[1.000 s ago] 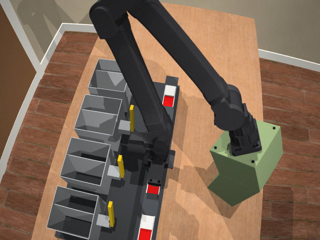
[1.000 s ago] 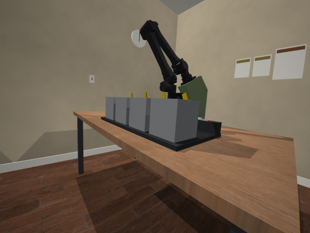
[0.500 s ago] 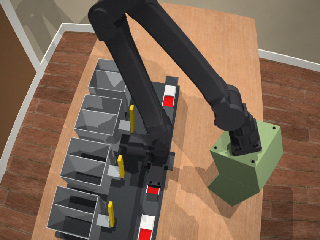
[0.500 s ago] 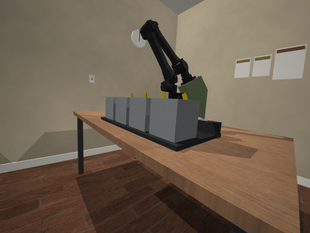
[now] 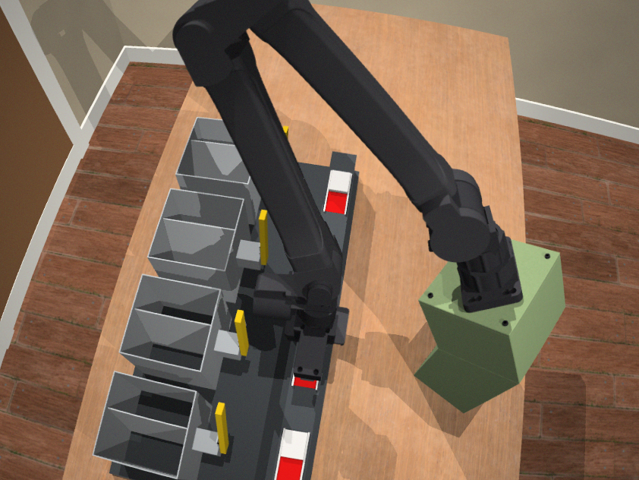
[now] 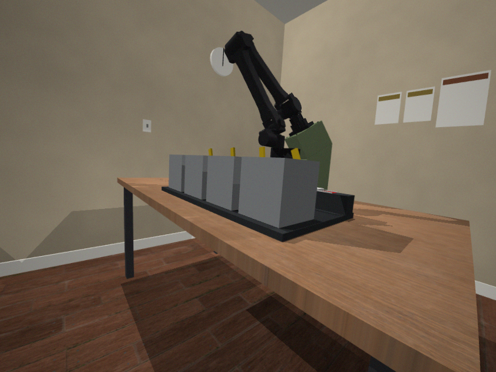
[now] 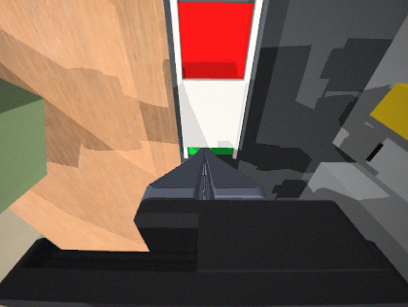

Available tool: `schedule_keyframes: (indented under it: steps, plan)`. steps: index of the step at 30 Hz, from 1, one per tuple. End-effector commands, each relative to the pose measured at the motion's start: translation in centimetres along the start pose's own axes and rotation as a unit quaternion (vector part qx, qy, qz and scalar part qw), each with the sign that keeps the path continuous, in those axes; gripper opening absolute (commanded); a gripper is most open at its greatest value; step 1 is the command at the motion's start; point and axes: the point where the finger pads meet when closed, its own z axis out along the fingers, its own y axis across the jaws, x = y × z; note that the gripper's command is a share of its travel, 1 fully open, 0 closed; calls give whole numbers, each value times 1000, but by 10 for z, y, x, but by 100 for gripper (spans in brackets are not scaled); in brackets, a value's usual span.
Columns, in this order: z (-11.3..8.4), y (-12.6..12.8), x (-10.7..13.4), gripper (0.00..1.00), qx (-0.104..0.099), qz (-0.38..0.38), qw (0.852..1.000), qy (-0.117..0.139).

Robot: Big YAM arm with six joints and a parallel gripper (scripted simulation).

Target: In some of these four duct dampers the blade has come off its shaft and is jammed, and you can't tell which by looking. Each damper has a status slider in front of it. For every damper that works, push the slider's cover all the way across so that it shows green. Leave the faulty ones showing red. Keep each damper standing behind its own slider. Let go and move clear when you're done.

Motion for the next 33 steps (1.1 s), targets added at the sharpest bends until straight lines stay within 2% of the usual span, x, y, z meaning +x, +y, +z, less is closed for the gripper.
schedule_keyframes:
  steps: [1, 33]
  plan:
    - [4, 0, -9, 0, -6, -2, 1000, -5]
    - [4, 0, -26, 0, -6, -3, 1000, -4]
